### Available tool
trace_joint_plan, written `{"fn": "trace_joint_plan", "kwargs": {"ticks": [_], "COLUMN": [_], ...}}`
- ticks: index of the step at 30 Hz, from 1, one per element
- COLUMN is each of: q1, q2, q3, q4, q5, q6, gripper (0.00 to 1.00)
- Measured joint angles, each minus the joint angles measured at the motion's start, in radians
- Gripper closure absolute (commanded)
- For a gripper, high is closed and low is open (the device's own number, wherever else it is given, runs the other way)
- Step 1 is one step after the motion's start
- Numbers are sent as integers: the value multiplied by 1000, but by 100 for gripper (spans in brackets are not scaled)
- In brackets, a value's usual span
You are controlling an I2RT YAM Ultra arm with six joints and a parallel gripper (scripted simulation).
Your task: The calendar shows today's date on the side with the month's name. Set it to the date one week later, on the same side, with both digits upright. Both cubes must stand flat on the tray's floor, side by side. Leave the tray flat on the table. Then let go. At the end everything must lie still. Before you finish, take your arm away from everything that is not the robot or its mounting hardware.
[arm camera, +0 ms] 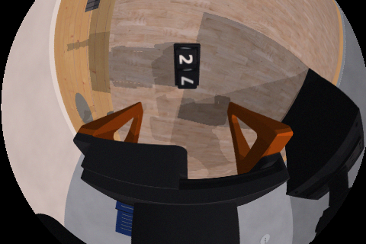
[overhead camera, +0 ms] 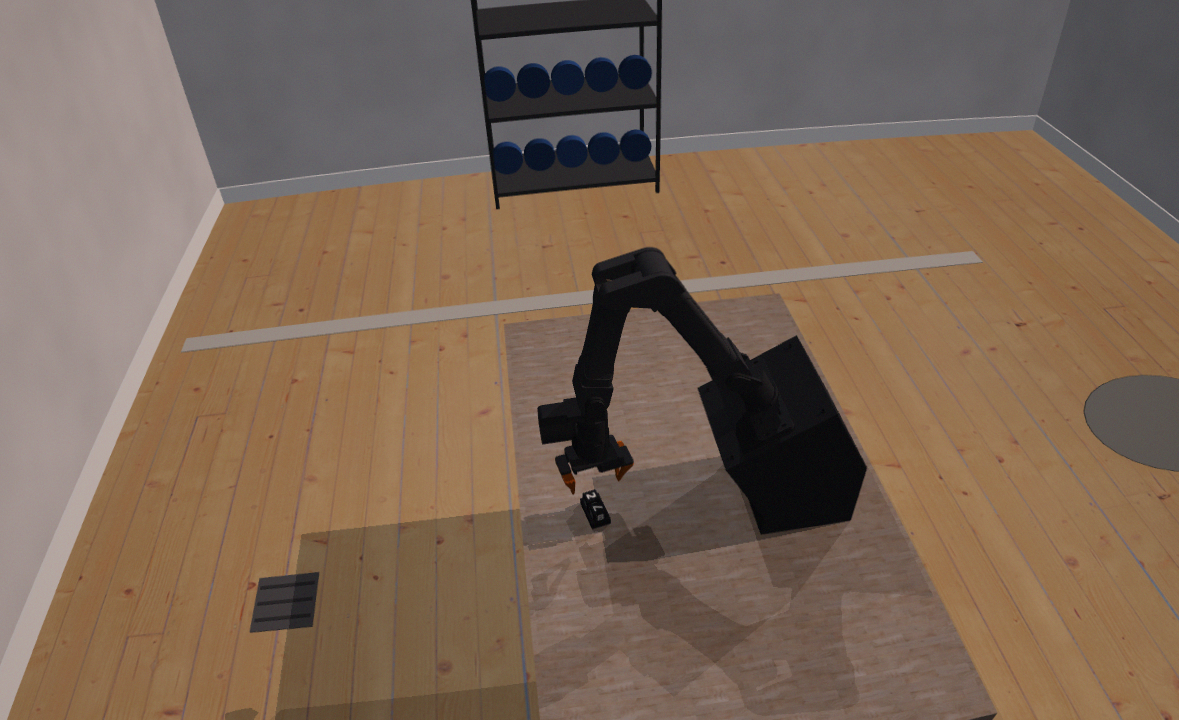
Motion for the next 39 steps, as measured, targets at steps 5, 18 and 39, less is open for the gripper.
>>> {"fn": "trace_joint_plan", "kwargs": {"ticks": [5,18,39], "q1": [0,2,9], "q2": [0,-41,-281], "q3": [0,0,48], "q4": [0,-39,-304], "q5": [0,0,3], "q6": [0,2,8], "gripper": [0,0,0]}}
